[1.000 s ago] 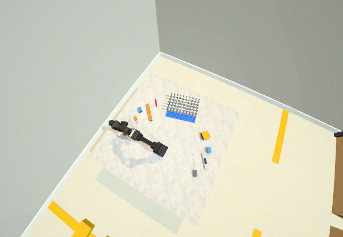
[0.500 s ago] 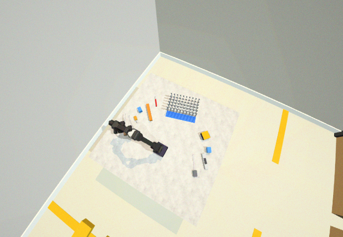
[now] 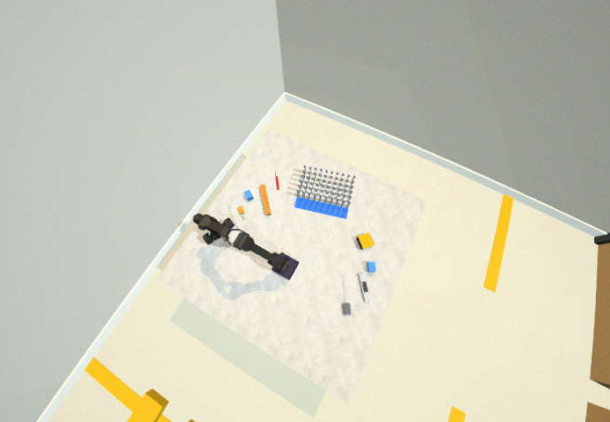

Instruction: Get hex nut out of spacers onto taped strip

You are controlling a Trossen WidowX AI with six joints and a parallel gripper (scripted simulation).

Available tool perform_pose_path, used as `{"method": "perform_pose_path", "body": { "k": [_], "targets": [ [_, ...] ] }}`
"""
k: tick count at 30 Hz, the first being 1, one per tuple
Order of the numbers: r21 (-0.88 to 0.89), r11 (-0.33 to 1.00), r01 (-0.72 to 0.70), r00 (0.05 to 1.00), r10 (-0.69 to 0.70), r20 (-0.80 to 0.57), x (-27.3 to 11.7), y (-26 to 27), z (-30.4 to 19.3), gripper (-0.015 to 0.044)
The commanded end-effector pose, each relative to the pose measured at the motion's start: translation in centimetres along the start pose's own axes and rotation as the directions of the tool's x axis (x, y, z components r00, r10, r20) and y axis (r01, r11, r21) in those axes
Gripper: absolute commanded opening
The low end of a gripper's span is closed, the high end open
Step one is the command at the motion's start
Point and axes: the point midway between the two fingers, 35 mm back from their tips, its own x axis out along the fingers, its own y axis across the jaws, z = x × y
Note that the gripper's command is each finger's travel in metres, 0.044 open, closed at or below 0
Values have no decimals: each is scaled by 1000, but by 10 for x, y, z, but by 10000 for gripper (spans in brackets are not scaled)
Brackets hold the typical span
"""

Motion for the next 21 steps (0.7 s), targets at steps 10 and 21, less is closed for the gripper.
{"method": "perform_pose_path", "body": {
  "k": [10, 21],
  "targets": [
    [-450, 893, -2, 1000, 4, 4, -1, 0, 0, 0],
    [-750, 662, 0, 1000, 4, 4, 0, 0, 0, 0]
  ]
}}
